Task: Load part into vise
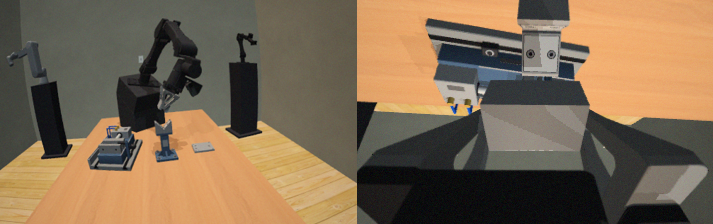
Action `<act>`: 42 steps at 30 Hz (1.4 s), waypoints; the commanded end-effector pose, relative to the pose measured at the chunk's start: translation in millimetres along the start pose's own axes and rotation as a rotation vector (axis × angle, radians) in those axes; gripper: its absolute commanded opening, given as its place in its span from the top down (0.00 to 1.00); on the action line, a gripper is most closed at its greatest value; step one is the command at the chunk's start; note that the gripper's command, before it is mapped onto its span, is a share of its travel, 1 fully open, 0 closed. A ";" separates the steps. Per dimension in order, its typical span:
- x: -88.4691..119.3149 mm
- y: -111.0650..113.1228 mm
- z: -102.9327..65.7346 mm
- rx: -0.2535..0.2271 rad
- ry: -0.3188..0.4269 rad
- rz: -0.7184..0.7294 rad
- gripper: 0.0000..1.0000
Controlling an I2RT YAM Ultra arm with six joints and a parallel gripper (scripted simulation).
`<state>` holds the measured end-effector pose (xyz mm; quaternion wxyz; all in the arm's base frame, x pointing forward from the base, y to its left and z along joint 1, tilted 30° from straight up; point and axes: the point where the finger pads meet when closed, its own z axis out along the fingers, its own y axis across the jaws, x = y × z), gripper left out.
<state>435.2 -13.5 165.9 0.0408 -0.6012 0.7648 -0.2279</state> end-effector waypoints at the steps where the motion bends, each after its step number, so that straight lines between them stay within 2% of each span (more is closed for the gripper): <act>1: 9.7 -7.0 -10.8 0.020 0.073 0.021 1.00; 4: 9.7 -7.0 -10.8 0.020 0.102 0.021 1.00; 7: 12.0 -9.3 -19.2 0.039 0.123 0.030 1.00; 10: 10.1 -7.6 -13.0 0.025 0.153 0.024 1.00; 15: 11.7 -8.5 -15.9 0.031 0.173 0.029 1.00; 16: 19.2 -11.4 -23.0 0.047 0.178 0.049 1.00; 20: 9.4 -6.9 -10.9 0.020 0.208 0.022 1.00; 23: 12.6 -9.8 -21.5 0.043 0.213 0.034 1.00; 27: 14.2 -8.6 -14.6 0.028 0.236 0.035 1.00; 30: 12.0 -9.3 -19.8 0.039 0.237 0.033 1.00; 35: 15.3 -9.2 -16.0 0.031 0.248 0.038 1.00; 42: 14.1 -9.8 -19.9 0.039 0.247 0.038 1.00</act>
